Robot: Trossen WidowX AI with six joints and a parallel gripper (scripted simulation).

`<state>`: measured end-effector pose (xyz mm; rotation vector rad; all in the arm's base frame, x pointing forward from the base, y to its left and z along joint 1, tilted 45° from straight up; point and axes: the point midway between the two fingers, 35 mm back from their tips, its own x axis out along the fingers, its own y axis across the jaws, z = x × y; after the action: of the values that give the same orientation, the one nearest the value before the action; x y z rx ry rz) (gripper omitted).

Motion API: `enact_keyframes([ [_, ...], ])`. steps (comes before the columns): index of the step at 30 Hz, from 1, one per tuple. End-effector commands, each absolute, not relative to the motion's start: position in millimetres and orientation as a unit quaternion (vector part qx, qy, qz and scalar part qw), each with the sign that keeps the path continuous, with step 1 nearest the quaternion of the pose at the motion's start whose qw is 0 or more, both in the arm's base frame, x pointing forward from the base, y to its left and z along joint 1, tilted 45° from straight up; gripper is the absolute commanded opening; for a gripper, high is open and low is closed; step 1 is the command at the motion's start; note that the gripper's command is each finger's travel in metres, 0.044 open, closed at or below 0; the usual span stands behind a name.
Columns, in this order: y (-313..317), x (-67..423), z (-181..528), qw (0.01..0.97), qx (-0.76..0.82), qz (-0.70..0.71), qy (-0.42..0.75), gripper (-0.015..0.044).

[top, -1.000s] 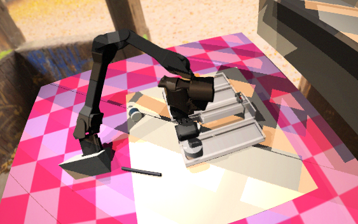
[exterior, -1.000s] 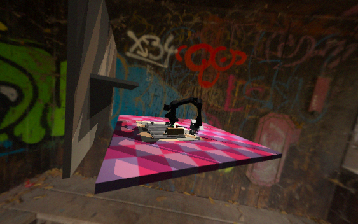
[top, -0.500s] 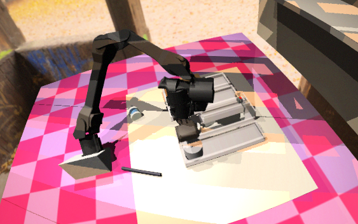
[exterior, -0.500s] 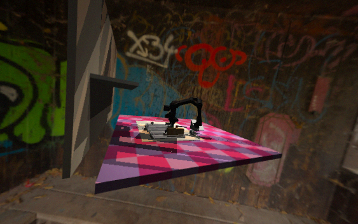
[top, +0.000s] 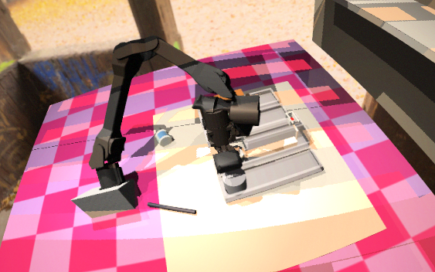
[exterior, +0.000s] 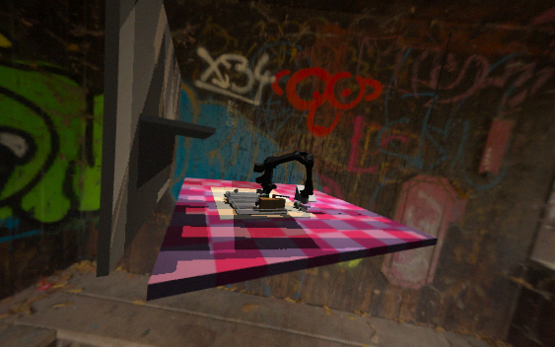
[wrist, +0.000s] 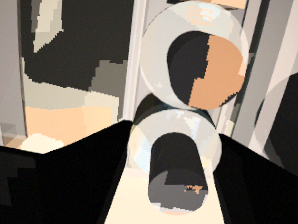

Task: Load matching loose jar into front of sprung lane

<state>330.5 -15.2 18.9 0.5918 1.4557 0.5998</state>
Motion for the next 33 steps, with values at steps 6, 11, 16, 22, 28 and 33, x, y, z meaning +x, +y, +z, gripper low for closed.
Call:
enact_keyframes([
  [6, -13.8, 331.9, 18.5, 0.67, 0.264, 0.268, 0.64, 0.0],
  [11, -13.8, 331.1, 18.5, 0.67, 0.264, 0.268, 0.64, 0.0],
  [16, -13.7, 330.3, 18.4, 0.67, 0.264, 0.268, 0.64, 0.0],
  [22, -13.7, 329.3, 18.4, 0.67, 0.264, 0.268, 0.64, 0.0],
  [28, -13.7, 328.3, 18.3, 0.67, 0.264, 0.268, 0.64, 0.0],
  [33, -13.7, 327.4, 18.3, 0.67, 0.264, 0.268, 0.64, 0.0],
])
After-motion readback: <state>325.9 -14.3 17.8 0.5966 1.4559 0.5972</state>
